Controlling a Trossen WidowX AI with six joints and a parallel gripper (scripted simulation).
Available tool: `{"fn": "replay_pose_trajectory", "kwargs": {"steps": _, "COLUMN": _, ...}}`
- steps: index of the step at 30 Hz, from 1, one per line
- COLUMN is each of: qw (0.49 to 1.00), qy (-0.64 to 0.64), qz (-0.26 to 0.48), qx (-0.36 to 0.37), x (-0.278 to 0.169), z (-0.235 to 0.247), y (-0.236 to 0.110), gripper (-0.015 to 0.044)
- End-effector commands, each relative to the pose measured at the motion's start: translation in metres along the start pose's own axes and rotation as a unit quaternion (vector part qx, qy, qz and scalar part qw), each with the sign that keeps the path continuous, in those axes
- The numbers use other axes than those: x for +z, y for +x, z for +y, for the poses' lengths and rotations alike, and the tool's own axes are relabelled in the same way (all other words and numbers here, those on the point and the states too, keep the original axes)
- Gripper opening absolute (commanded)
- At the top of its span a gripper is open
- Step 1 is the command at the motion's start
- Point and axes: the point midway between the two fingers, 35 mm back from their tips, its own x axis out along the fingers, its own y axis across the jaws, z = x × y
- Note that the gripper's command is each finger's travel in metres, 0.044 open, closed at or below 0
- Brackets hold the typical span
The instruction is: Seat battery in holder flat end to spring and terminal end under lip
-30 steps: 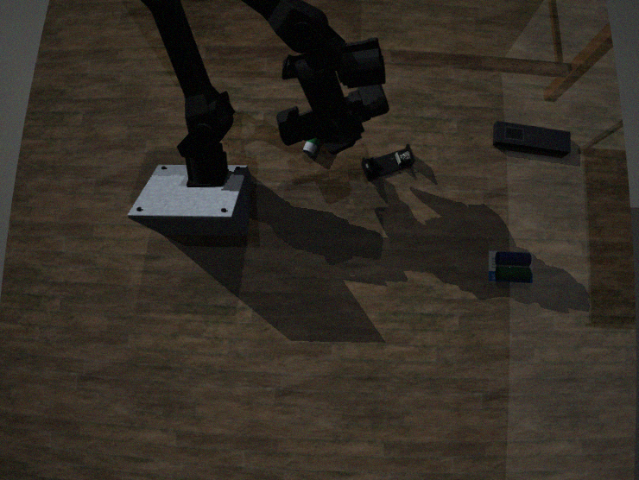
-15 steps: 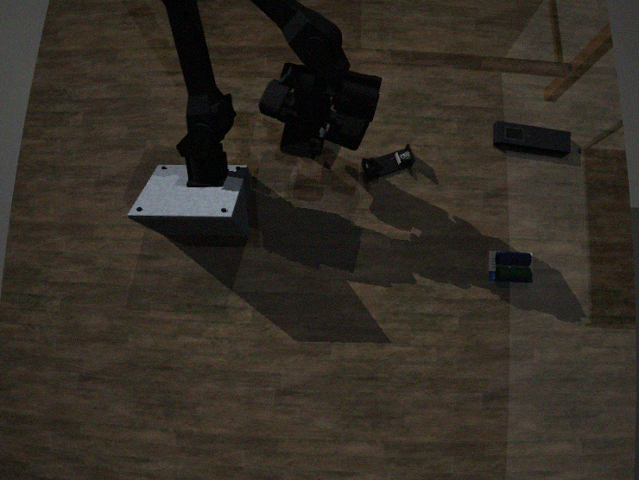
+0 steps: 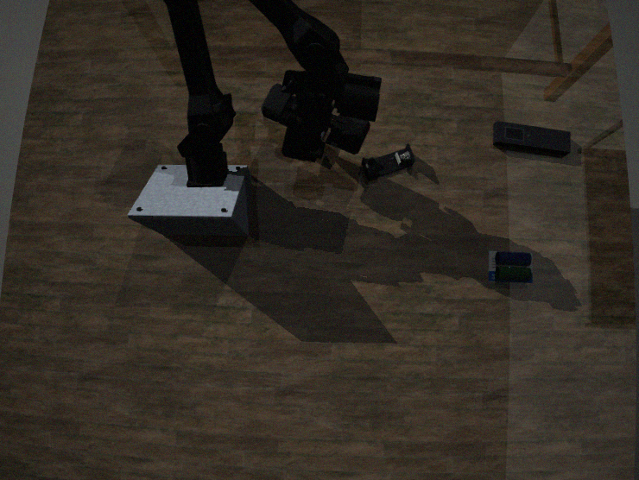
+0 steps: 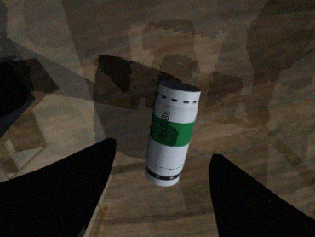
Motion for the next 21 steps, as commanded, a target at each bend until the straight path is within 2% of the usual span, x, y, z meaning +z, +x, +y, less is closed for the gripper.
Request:
{"fn": "replay_pose_trajectory", "kwargs": {"steps": 1, "qw": 1.000, "qy": 0.003, "qz": 0.001, "qx": -0.003, "x": 0.000, "z": -0.002, "y": 0.008, "gripper": 0.0248}}
{"fn": "replay_pose_trajectory", "kwargs": {"steps": 19, "qw": 1.000, "qy": 0.003, "qz": 0.003, "qx": -0.004, "x": 0.000, "z": -0.004, "y": 0.033, "gripper": 0.0248}}
{"fn": "replay_pose_trajectory", "kwargs": {"steps": 21, "qw": 1.000, "qy": 0.003, "qz": 0.003, "qx": -0.004, "x": 0.000, "z": -0.004, "y": 0.033, "gripper": 0.0195}}
